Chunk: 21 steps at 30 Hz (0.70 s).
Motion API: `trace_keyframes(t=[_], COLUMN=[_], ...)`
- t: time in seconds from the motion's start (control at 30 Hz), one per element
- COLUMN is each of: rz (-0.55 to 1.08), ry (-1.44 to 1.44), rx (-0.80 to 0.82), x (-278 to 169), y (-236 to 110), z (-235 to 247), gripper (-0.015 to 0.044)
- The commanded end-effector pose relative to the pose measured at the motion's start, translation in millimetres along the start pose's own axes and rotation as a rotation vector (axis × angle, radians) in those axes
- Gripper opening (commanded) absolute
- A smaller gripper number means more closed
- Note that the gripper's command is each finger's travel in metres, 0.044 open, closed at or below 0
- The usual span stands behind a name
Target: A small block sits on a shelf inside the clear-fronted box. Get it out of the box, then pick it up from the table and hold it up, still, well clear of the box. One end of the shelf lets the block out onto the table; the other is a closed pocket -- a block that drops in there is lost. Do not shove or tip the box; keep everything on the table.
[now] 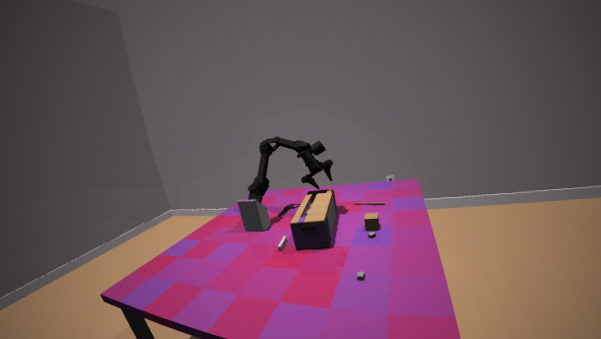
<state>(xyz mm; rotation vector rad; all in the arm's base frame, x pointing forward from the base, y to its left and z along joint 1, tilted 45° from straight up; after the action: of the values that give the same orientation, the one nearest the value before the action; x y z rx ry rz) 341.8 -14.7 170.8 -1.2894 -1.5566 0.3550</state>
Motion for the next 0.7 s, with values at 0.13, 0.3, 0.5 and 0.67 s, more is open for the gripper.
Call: trace_keyframes(t=[0.13,0.3,0.5,0.67], rz=[0.094,0.049,0.049,0.049], ry=[-0.172,-0.238,-0.238,-0.238], rx=[0.315,0.441,0.441,0.441], x=[-96.9,-122.9,-122.9,-122.8], y=[6.2,1.6,1.6,2.4], z=[54.5,80.9,80.9,81.2], gripper=[0.04,0.04,0.04,0.04])
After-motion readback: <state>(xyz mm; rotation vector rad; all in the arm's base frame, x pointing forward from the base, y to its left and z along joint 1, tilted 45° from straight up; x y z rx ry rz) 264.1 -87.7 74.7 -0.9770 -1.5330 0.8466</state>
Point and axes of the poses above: the point midway between the two fingers, 35 mm back from their tips, its own y axis out along the fingers, its own z axis across the jaws, x = y × z, the point moved 3 cm from there along -y, back along the fingers, and after that the axes turned 7 degrees about -y, right-handed, at the moved point
